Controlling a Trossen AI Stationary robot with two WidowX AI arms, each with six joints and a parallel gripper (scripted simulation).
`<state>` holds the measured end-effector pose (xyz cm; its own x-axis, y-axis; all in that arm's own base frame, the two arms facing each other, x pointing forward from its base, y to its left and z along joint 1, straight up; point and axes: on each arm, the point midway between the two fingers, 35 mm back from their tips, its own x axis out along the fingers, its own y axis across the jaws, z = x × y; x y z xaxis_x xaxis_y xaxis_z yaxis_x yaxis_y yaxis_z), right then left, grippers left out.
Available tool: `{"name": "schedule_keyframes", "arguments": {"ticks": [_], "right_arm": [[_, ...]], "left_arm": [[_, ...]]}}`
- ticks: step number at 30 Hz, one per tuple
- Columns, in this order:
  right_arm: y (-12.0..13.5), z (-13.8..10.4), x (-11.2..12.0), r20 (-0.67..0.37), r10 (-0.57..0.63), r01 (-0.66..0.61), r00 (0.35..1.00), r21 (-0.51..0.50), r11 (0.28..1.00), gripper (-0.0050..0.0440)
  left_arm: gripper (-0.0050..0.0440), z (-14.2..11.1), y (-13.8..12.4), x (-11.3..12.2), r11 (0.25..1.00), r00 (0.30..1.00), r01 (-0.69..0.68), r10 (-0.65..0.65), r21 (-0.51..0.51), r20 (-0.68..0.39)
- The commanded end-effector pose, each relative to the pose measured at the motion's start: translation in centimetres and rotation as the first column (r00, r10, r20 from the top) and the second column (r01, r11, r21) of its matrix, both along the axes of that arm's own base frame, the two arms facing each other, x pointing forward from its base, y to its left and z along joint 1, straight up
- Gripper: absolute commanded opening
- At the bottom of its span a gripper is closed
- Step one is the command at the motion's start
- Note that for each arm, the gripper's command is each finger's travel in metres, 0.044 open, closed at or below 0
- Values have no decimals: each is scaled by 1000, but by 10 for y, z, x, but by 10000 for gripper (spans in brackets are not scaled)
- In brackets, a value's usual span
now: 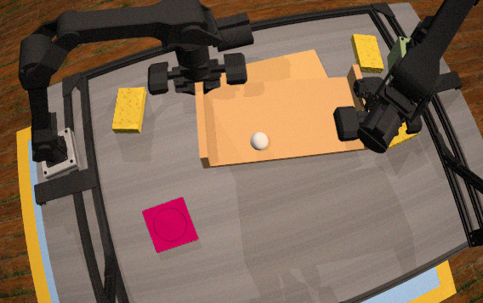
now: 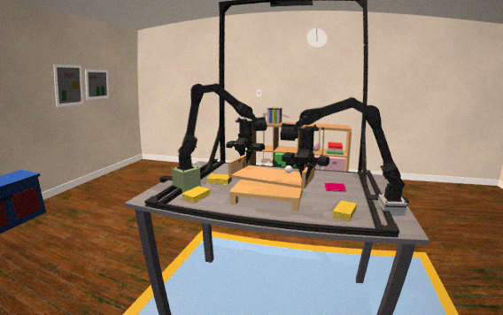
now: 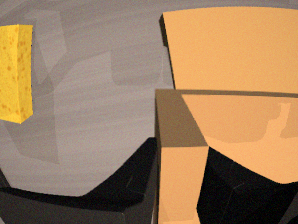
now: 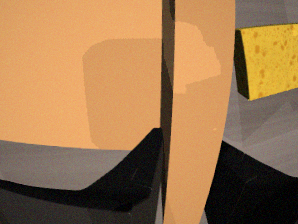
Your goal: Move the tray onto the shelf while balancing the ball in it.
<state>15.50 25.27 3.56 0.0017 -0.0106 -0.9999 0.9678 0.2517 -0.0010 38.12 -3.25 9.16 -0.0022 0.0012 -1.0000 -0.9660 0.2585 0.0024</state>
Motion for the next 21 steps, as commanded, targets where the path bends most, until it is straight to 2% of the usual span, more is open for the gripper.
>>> {"name": "schedule_keyframes", "arguments": {"ticks": [1, 9, 15, 21], "right_arm": [[-2, 2, 2, 2, -3, 2, 1000, 13, 1000, 20], [-4, 5, 3, -12, -2, 3, 1000, 40, 999, 20], [-5, 0, 3, 13, -2, 3, 1000, -12, 1000, 20], [-7, 3, 5, -3, -2, 3, 1000, 18, 1000, 20]], "left_arm": [[20, 1, 3, 0, 1000, 1000, 2, -2, -1, -2], [20, -2, 6, 0, 999, 1000, 2, -2, -32, -3], [20, 3, 7, 0, 1000, 1000, 2, -2, 26, 1], [20, 0, 9, 0, 1000, 1000, 2, -2, -8, 0]]}}
